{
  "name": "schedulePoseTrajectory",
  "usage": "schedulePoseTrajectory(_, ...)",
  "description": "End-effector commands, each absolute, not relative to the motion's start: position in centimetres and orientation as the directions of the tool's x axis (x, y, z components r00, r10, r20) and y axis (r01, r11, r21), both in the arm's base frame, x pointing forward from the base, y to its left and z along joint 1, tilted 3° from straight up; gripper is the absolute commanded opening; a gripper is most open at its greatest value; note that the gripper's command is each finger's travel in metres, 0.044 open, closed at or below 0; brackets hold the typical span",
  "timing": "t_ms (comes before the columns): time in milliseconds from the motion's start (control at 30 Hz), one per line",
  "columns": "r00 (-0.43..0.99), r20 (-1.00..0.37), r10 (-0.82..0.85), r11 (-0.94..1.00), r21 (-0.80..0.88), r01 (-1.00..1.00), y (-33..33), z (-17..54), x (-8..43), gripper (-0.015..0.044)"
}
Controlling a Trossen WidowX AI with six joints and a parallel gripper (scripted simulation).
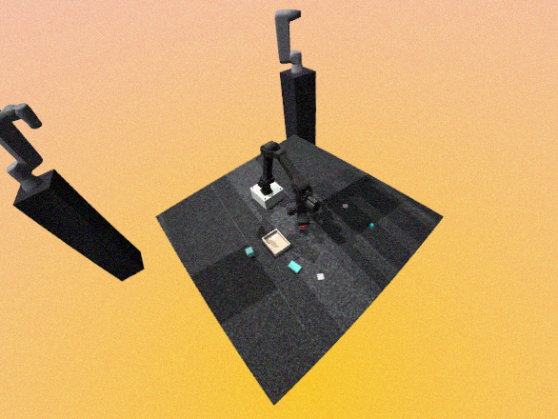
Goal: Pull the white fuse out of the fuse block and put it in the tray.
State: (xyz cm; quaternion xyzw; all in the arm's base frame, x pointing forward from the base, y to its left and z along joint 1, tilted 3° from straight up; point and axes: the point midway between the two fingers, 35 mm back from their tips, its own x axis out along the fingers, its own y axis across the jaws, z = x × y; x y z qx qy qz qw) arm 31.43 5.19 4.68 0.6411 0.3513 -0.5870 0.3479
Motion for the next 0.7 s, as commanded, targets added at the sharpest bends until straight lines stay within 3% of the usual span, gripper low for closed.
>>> schedulePoseTrajectory(0, 0.070, -0.997, 0.039, -0.514, 0.040, 0.857, 5.1, 5.3, 31.5, 0.0000)
schedulePoseTrajectory(433, 0.070, -0.997, 0.038, -0.514, 0.040, 0.857, 5.0, 6.9, 31.4, 0.0000)
schedulePoseTrajectory(667, 0.069, -0.997, 0.035, -0.514, 0.042, 0.857, 1.6, 6.8, 32.3, 0.0000)
